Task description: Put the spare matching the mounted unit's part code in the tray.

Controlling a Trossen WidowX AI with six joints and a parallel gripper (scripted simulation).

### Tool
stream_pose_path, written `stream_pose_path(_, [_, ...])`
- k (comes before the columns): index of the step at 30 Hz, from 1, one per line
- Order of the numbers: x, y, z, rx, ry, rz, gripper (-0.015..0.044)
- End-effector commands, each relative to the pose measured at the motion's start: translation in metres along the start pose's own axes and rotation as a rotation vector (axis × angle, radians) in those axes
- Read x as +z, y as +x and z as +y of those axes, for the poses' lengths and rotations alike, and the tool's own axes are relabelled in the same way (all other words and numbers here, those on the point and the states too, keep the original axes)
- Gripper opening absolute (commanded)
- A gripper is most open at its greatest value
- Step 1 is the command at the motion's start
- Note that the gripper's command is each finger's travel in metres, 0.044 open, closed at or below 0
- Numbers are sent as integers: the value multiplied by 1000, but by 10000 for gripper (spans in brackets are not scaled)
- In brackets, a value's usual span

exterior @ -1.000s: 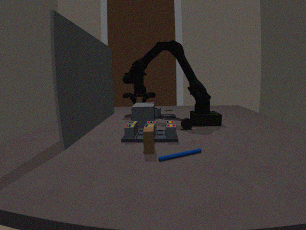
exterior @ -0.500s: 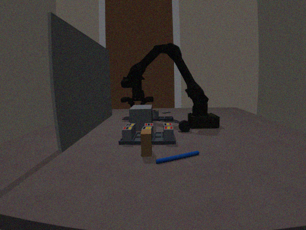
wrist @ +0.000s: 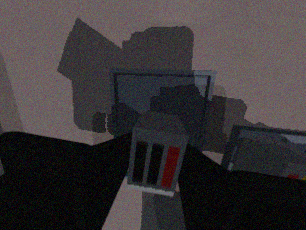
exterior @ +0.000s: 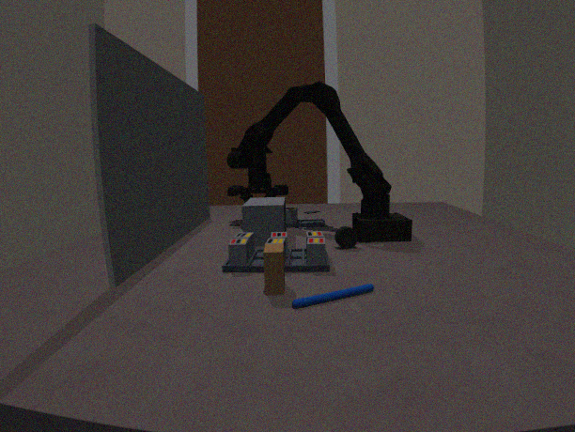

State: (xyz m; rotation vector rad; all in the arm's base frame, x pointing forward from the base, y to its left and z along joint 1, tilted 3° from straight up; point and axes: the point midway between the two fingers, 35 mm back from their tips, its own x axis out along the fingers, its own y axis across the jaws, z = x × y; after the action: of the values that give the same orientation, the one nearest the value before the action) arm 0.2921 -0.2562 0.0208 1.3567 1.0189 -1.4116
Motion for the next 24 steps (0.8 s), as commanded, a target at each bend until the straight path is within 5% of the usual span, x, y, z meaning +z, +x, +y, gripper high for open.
stream_pose_path(1, [0,0,0,1,0,0,131])
stream_pose_path(13, [0,0,0,1,0,0,440])
stream_pose_path(20, [1,-96,1,-3,-4,-1,440])
stream_pose_path(24, [0,-108,-1,-3,-5,-1,440])
